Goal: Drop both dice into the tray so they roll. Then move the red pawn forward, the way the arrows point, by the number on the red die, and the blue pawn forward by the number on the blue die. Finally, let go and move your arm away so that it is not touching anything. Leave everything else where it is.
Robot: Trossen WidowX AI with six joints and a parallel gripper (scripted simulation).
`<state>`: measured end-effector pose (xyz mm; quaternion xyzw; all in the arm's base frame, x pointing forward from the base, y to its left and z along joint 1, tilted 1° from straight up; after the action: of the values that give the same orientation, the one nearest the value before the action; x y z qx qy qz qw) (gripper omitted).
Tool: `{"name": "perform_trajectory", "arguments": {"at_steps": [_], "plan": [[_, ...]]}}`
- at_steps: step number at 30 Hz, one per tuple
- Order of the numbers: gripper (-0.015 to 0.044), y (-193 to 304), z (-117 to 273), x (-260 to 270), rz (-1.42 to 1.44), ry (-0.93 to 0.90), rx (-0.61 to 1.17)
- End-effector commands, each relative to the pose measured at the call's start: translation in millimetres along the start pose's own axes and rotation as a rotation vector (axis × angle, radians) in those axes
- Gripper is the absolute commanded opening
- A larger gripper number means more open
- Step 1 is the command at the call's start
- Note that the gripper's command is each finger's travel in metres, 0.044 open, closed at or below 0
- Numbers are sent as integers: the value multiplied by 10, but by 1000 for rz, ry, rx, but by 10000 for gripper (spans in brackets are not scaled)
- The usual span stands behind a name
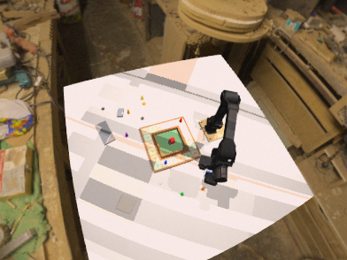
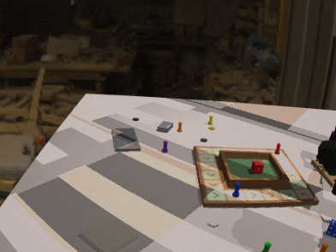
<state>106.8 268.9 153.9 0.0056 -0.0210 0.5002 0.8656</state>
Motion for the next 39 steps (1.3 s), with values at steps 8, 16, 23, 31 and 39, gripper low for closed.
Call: {"name": "perform_trajectory", "arguments": {"at_steps": [8, 16, 23, 31, 39], "plan": [[275, 28, -248, -24, -7, 8, 4], [275, 28, -337, -21, -7, 8, 4], [275, 27, -450, -22, -7, 9, 4], [275, 25, -566, -28, -7, 9, 4], [91, 24, -569, -28, -7, 9, 4]]}}
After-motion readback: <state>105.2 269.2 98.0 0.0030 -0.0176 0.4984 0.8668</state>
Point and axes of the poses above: the point midway between the two fingers, 35 mm back from their tips, its own z axis back along the fingers, its own x axis across the jaws, y = z × x, the point moved 6 cm from there along z, back along the fingers, and after that the axes turned 2 degrees about z, right-handed, at the moved point
